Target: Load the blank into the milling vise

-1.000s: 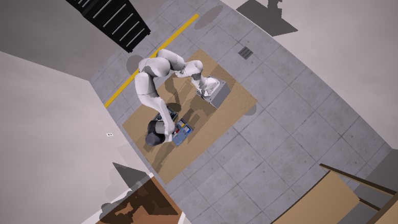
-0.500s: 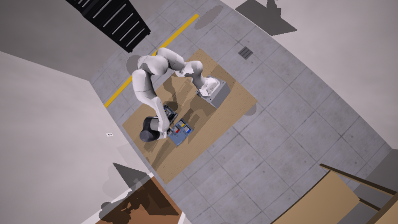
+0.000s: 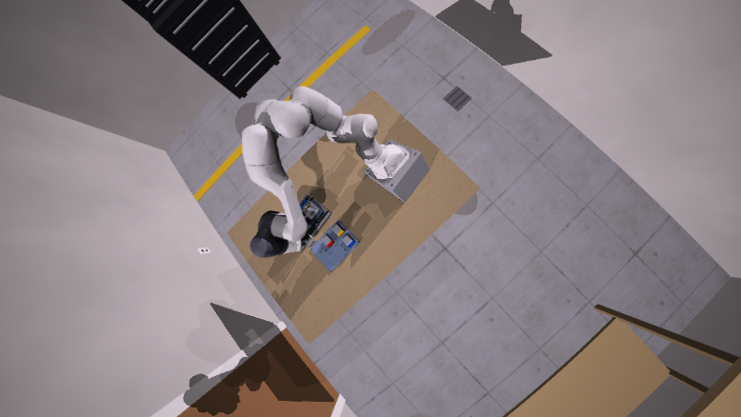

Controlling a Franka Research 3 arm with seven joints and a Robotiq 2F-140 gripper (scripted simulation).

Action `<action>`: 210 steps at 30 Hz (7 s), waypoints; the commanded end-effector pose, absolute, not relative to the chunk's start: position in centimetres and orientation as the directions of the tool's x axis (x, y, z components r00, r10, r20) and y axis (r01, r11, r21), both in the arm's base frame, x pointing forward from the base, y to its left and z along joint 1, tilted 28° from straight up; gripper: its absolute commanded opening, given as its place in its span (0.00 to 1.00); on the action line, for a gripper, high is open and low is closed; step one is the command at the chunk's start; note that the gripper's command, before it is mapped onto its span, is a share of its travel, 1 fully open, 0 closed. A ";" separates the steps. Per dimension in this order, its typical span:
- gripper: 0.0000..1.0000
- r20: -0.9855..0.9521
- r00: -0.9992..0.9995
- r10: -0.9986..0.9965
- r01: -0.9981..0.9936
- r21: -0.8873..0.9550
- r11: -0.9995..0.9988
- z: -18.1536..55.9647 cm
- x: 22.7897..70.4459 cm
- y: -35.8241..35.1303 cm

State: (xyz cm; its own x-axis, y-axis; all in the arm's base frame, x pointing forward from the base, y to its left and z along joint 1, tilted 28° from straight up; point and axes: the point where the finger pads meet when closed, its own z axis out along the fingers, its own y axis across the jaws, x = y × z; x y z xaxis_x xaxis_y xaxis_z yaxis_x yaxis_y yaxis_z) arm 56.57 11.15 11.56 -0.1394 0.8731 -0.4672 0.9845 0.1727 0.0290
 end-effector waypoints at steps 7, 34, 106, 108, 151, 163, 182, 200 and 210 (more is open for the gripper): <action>0.00 -0.467 -0.168 0.868 0.980 0.019 0.200 12.0 57.0 10.6; 0.00 -0.465 -0.191 0.864 0.975 0.014 0.223 16.3 61.4 3.3; 0.00 -0.465 -0.191 0.864 0.975 0.014 0.223 18.2 63.1 0.8; 0.00 -0.465 -0.191 0.864 0.975 0.014 0.223 18.2 63.1 0.8; 0.00 -0.465 -0.191 0.864 0.975 0.014 0.223 15.3 63.5 -0.4; 0.00 -0.466 -0.193 0.864 0.975 0.012 0.224 15.6 63.5 -0.3; 0.00 -0.465 -0.191 0.864 0.975 0.014 0.223 16.0 63.5 -0.1; 0.00 -0.465 -0.191 0.864 0.975 0.014 0.223 16.1 63.5 0.0; 0.00 -0.465 -0.191 0.864 0.975 0.014 0.223 16.1 63.5 0.0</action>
State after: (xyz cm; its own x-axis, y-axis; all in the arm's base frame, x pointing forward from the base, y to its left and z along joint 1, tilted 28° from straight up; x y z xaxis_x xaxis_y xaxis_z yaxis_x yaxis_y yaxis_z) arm 63.30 -0.31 15.72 -0.1962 0.8620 -0.4673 0.9743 0.2252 0.0065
